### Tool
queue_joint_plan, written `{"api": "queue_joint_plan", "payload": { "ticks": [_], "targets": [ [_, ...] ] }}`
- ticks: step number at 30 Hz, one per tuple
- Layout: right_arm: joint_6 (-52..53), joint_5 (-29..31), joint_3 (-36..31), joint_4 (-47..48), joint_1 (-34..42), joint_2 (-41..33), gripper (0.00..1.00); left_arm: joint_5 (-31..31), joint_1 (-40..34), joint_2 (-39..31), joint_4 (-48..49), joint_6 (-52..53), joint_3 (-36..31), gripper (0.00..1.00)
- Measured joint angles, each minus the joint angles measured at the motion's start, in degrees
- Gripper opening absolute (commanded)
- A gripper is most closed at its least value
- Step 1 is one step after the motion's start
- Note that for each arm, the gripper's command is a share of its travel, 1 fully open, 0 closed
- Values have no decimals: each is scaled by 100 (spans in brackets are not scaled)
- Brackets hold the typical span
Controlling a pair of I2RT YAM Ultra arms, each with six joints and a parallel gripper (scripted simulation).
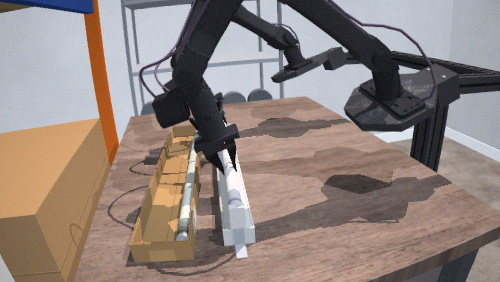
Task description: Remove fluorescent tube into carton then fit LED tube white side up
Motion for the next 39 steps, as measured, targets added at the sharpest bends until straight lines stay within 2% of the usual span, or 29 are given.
{"api": "queue_joint_plan", "payload": {
  "ticks": [11, 39],
  "targets": [
    [74, 260, -704, 754, 122, -420, 11, -46, -24, -455, 885, 59, -793, 11],
    [179, 835, -2037, 2347, 389, -1137, 11, -142, -63, -1211, 2798, 208, -2302, 11]
  ]
}}
